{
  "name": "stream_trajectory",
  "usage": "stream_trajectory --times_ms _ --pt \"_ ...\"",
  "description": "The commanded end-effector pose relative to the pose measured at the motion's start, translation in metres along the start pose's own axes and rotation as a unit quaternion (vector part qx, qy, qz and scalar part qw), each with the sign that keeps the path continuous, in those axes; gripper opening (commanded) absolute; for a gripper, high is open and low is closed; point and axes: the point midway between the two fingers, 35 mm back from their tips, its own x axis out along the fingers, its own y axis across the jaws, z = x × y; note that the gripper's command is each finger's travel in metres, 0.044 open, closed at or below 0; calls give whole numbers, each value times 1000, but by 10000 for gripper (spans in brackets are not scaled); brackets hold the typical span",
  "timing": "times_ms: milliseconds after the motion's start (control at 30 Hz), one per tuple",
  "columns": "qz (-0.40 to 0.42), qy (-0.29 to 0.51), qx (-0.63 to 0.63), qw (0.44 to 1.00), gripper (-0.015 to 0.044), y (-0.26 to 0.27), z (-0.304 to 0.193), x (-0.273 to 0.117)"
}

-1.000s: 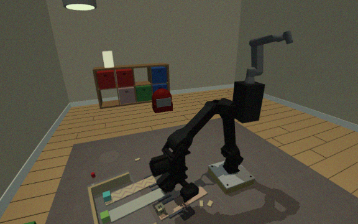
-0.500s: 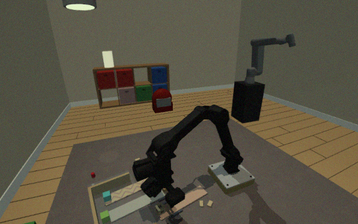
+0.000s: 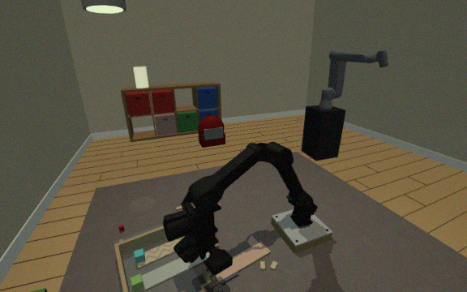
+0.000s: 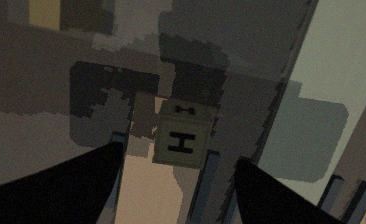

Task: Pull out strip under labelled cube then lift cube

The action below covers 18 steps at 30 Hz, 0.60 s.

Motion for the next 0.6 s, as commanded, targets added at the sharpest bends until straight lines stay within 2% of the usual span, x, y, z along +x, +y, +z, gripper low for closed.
stream_trajectory --times_ms 0,567 --pt "-2 4 -1 1000 250 -1 -1 9" --pt "-2 5 -1 1000 250 -1 -2 37"
